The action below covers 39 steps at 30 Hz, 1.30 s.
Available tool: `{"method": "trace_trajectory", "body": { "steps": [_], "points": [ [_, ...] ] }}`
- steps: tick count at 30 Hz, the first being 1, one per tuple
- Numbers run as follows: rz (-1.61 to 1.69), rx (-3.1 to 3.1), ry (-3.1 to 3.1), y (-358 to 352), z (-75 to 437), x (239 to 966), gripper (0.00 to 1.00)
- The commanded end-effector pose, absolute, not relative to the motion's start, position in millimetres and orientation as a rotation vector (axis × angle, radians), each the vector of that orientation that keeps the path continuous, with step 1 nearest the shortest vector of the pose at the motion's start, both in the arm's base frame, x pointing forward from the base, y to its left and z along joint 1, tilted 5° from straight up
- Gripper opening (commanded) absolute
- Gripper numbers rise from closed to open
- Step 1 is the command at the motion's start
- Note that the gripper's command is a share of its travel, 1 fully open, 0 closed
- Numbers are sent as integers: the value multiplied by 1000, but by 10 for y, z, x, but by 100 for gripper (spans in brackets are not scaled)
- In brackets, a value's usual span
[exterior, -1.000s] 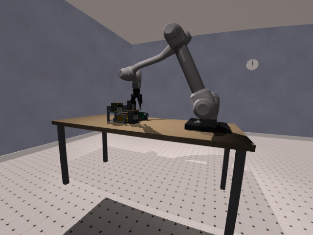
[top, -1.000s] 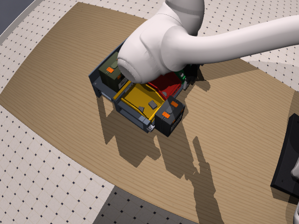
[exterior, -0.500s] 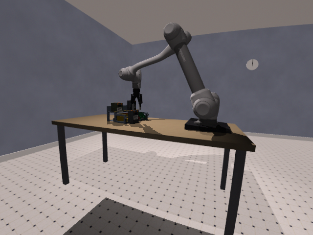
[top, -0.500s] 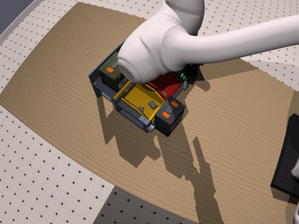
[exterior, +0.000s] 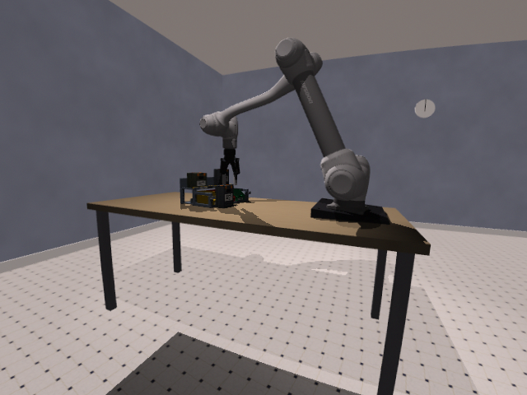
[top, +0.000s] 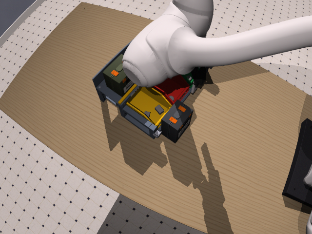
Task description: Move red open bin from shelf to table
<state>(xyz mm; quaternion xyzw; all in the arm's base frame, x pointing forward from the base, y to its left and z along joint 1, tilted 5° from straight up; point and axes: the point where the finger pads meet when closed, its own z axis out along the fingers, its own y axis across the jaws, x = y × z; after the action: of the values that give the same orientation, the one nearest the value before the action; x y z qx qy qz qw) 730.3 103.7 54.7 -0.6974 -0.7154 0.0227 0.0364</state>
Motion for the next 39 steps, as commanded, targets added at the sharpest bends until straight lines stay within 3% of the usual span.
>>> {"method": "trace_trajectory", "body": {
  "steps": [1, 6, 18, 23, 39],
  "points": [
    [69, -2142, -2197, 1037, 549, 7303, 57],
    [69, -2142, -2197, 1043, 250, 7277, 57],
    [69, -2142, -2197, 1043, 250, 7277, 57],
    [69, -2142, -2197, 1051, -198, 7240, 57],
    [69, -2142, -2197, 1051, -183, 7241, 57]
  ]
}}
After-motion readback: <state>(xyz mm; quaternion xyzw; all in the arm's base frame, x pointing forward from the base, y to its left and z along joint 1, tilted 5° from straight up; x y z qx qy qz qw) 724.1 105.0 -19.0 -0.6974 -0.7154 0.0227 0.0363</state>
